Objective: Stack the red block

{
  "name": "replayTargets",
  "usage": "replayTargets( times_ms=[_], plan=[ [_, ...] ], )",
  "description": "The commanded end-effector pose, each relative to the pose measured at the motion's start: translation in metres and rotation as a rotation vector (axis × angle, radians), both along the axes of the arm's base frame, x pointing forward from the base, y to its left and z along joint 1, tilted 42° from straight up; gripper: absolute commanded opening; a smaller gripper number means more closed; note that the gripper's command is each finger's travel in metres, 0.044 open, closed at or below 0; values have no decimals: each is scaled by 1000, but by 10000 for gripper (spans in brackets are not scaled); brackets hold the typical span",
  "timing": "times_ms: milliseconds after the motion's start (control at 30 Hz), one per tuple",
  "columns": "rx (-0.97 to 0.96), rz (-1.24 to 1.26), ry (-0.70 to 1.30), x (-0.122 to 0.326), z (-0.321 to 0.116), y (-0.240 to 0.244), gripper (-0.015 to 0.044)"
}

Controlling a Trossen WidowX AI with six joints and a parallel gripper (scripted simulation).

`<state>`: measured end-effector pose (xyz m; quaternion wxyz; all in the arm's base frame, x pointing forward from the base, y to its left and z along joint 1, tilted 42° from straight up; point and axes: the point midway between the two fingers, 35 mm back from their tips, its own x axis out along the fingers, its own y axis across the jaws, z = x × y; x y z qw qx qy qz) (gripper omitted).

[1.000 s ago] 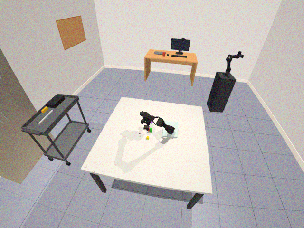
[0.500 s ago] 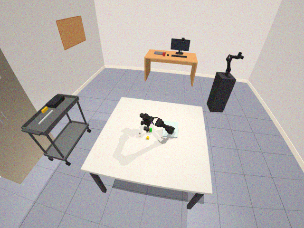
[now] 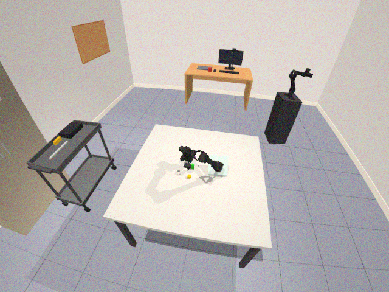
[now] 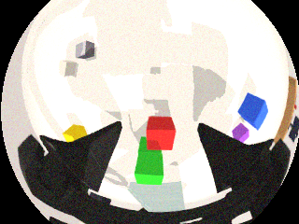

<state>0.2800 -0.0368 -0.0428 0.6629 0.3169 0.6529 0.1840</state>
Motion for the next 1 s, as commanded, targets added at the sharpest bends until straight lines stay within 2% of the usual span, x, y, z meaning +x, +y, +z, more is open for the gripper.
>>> replayTargets(
  times_ms=[0, 67, 467, 767, 867, 967],
  plan=[
    [3, -6, 2, 0, 0, 0, 440],
    [3, -6, 2, 0, 0, 0, 440],
    [3, -6, 2, 0, 0, 0, 125],
    [3, -6, 2, 0, 0, 0, 65],
    [2, -6, 2, 0, 4, -4, 0],
    [1, -6, 2, -1, 13, -12, 0]
  ],
)
